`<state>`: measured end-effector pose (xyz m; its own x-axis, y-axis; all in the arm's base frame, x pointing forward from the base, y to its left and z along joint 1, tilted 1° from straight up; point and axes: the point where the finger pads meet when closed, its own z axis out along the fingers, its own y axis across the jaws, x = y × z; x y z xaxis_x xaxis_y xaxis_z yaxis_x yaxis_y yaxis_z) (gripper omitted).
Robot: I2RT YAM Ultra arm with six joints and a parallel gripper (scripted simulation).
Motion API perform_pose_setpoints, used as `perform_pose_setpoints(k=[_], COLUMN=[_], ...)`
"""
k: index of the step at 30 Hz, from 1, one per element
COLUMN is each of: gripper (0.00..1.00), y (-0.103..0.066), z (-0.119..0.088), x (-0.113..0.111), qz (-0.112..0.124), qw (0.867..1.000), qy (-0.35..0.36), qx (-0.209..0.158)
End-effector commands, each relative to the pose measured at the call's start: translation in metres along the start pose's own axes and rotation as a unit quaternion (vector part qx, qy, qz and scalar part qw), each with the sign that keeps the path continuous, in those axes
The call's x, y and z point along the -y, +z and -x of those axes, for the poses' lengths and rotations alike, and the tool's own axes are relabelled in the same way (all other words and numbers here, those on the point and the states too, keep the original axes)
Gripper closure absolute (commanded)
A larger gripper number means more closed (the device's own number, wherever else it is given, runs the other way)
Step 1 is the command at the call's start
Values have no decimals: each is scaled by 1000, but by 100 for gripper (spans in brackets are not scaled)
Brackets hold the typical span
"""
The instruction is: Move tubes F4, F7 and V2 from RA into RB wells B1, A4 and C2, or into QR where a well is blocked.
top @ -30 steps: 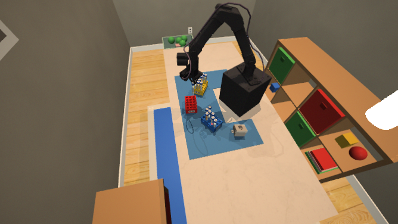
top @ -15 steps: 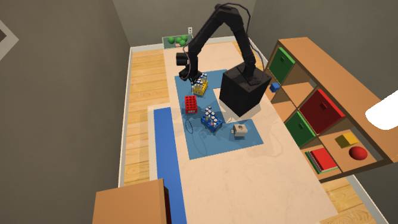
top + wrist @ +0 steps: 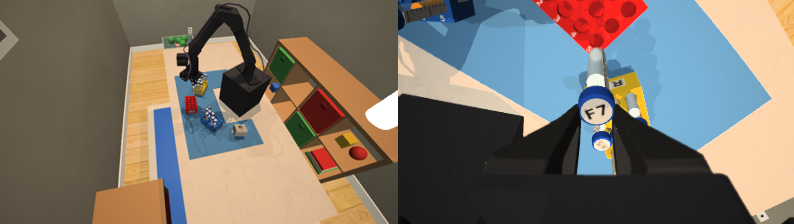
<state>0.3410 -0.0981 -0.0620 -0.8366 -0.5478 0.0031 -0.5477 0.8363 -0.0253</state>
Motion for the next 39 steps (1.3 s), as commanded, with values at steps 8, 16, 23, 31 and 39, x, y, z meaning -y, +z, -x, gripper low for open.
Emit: perform_pose_setpoints(k=[8,16,23,31,39], gripper=[100,100,100,100,100], y=[-10,5,2,7,13], z=[9,4,12,11,6], x=[5,-3,5,2,-4], qz=[-11,3,-6,-2,5], qw=[1000,1000,1000,1000,1000], qy=[-3,-4,-4,-3,-3], qx=[15,2,10,7,1])
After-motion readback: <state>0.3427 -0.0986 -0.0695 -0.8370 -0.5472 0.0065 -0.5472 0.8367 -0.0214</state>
